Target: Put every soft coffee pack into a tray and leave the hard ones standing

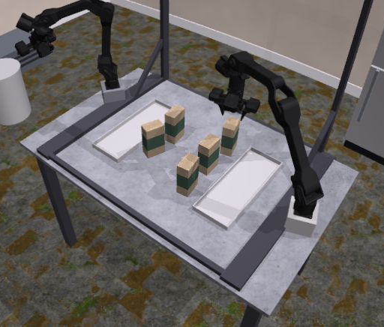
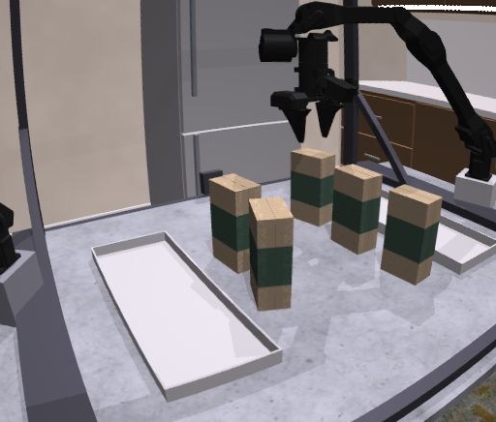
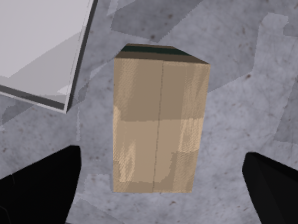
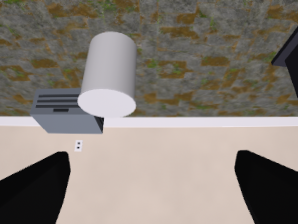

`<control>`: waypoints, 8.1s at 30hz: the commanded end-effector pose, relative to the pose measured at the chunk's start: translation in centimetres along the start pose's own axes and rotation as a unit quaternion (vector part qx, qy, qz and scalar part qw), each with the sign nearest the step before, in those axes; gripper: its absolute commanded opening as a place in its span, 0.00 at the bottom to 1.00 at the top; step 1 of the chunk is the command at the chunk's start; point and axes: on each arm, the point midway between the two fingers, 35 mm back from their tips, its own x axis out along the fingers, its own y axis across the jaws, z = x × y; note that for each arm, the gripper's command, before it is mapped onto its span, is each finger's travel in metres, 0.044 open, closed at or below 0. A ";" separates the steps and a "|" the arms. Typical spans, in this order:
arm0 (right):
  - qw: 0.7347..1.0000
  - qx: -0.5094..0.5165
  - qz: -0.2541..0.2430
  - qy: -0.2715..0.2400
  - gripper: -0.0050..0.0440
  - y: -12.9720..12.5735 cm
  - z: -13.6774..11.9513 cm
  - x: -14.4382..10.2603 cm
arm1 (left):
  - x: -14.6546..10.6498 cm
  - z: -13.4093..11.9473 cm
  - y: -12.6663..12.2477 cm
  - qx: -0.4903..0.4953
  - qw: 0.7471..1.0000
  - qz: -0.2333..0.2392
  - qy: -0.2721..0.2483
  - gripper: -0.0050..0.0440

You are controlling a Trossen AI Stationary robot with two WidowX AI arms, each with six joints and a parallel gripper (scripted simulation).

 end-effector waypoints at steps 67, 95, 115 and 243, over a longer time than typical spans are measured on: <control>0.903 -0.269 -0.257 -0.215 0.83 -20.1 27.9 -24.0 | -1.0 -0.1 0.0 -0.003 1.000 -0.008 0.010 0.83; 0.842 -0.381 -0.267 -0.273 0.83 -14.0 41.4 -34.6 | -1.0 -0.1 0.0 -0.003 1.000 -0.008 0.010 0.83; 0.804 -0.450 -0.257 -0.294 0.83 -6.0 48.9 -40.0 | -1.0 -0.1 0.0 -0.003 1.000 -0.008 0.010 0.83; 0.757 -0.532 -0.232 -0.299 0.83 5.1 60.4 -37.7 | 6.6 -0.4 -0.1 -0.003 1.000 -0.008 0.010 0.83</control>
